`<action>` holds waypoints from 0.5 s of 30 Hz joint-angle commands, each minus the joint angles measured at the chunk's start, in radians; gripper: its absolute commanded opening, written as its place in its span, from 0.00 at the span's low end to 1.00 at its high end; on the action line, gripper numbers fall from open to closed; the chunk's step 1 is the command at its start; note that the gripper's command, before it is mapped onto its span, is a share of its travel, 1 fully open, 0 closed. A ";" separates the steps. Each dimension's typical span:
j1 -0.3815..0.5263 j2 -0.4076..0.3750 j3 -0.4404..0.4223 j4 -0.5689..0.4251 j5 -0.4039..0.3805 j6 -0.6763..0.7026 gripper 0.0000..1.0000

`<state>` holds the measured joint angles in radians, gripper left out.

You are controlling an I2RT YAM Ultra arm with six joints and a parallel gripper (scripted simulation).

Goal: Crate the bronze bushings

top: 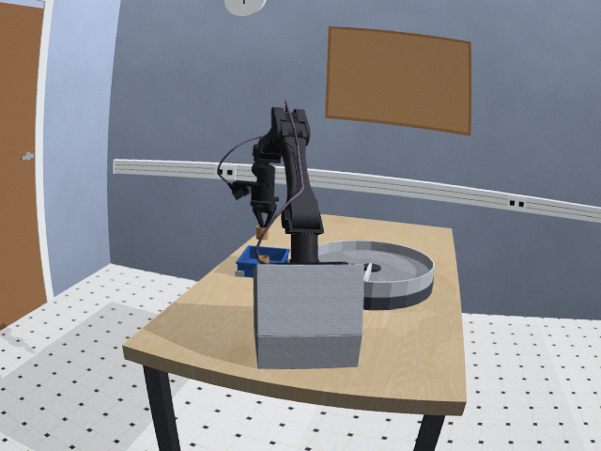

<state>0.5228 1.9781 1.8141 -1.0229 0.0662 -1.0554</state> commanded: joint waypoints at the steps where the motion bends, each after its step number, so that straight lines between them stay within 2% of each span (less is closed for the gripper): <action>1: 0.017 0.016 0.038 -0.021 0.003 0.006 0.00; 15: 0.021 0.023 0.054 -0.027 0.005 0.010 0.00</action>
<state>0.5228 1.9938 1.8351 -1.0271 0.0677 -1.0519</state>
